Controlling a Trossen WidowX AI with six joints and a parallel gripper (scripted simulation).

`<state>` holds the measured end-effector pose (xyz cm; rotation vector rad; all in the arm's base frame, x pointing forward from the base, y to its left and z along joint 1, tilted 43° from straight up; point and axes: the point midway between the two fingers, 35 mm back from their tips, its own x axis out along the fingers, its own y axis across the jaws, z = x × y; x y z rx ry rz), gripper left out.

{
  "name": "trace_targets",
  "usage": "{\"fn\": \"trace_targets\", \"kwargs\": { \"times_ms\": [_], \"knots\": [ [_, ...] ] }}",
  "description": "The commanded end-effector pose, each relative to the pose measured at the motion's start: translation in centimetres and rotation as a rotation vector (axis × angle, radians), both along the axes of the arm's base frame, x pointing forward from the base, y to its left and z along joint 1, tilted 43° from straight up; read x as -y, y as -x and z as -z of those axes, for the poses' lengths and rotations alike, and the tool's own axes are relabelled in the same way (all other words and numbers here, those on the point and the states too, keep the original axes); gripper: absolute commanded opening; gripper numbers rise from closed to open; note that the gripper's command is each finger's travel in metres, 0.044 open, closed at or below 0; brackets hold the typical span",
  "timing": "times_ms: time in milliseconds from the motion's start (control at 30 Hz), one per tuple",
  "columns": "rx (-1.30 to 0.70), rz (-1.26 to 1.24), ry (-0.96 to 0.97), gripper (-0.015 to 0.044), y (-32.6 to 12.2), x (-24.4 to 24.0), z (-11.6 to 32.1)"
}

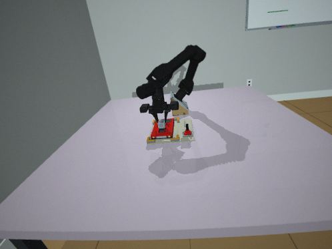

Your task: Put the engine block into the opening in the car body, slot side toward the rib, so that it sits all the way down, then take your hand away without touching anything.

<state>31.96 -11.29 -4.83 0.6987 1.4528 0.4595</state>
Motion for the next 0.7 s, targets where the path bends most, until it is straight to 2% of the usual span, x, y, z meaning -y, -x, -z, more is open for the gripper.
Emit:
{"fn": "trace_targets", "kwargs": {
  "times_ms": [0, 667],
  "knots": [
    [-0.011, 0.008, 0.002, 0.0158, 0.04, 0.02, 0.09],
    [0.027, -0.034, 0.007, 0.0158, 0.02, 0.08, 0.21]
  ]
}}
